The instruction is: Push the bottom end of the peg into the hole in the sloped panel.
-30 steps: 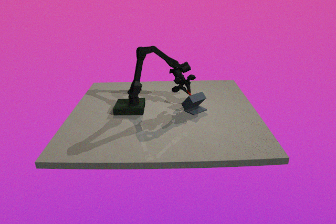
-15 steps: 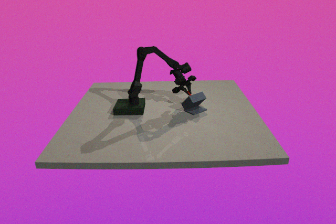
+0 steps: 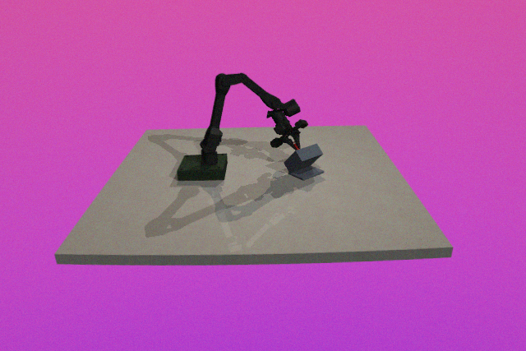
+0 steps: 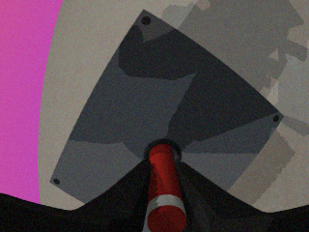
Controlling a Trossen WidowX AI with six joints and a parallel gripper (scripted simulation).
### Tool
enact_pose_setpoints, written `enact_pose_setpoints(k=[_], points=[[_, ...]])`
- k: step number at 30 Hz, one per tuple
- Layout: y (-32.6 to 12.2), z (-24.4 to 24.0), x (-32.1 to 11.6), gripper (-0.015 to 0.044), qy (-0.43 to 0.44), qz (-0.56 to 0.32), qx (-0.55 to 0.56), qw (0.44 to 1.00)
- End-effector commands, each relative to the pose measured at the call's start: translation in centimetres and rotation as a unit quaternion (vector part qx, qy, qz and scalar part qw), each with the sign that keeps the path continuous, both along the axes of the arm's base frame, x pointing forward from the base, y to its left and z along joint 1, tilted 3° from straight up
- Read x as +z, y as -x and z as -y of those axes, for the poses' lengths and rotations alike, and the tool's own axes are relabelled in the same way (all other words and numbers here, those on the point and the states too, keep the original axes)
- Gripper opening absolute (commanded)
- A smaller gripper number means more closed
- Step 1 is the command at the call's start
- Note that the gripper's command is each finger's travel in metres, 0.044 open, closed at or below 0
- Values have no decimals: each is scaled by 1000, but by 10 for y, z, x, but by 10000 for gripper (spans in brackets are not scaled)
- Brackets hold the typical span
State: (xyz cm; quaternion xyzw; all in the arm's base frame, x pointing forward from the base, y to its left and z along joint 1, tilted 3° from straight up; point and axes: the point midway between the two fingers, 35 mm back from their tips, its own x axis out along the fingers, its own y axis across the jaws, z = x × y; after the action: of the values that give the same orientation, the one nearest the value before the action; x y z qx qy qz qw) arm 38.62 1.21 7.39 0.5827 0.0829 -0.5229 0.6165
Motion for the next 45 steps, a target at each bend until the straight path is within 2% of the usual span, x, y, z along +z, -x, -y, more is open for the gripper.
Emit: enact_pose_setpoints(k=[1, 12, 29, 45], points=[[-1, 1, -2, 0, 1, -2, 2, 1000], [0, 1, -1, 0, 0, 0, -1, 1000], [1, -2, 2, 440, 0, -1, 0, 1000], [14, -23, 23, 440, -2, -5, 1, 1000]])
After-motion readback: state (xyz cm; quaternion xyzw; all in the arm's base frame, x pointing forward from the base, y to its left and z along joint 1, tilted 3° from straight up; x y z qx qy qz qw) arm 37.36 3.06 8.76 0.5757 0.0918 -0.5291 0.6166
